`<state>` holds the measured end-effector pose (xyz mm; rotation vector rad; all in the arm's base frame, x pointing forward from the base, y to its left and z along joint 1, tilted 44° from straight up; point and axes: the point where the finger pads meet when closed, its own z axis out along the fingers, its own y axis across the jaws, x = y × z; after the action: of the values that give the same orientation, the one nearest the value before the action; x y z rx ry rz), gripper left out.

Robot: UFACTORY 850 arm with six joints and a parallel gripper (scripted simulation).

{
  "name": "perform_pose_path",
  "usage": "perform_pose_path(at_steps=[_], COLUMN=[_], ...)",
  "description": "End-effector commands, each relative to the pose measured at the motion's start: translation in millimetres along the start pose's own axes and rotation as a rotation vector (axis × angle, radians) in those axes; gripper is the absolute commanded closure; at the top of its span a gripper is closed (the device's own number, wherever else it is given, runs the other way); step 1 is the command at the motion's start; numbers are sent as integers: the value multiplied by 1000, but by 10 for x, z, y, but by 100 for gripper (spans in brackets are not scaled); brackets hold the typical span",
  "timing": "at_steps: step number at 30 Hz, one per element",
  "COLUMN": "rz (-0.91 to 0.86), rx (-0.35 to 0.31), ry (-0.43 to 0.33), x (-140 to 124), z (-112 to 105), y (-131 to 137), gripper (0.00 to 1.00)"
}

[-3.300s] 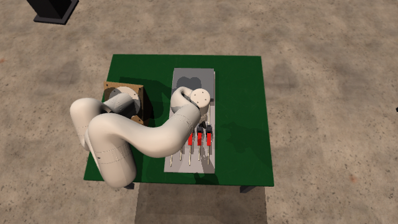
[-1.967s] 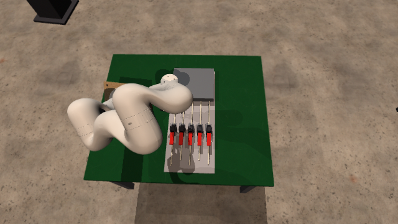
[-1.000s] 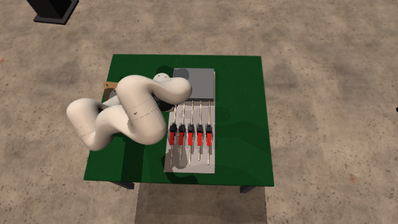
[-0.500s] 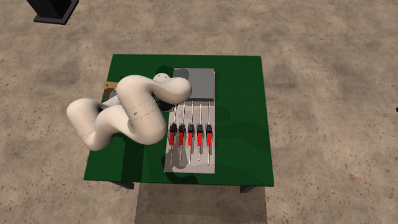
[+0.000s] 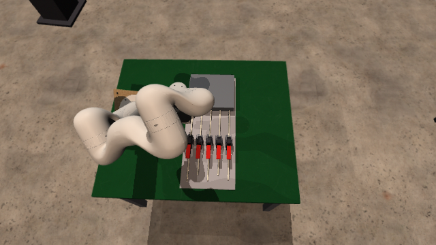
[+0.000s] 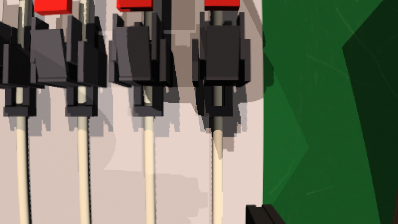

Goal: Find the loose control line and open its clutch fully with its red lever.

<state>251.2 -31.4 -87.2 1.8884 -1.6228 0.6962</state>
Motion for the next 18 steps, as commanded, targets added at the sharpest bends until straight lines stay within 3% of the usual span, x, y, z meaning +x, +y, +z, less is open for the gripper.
perform_pose_path(at_steps=[1,18], rz=[1,1], rx=[2,2], ry=[-1,-1], x=[-4,-11], z=[192,665], y=[-9,-11], gripper=[100,100])
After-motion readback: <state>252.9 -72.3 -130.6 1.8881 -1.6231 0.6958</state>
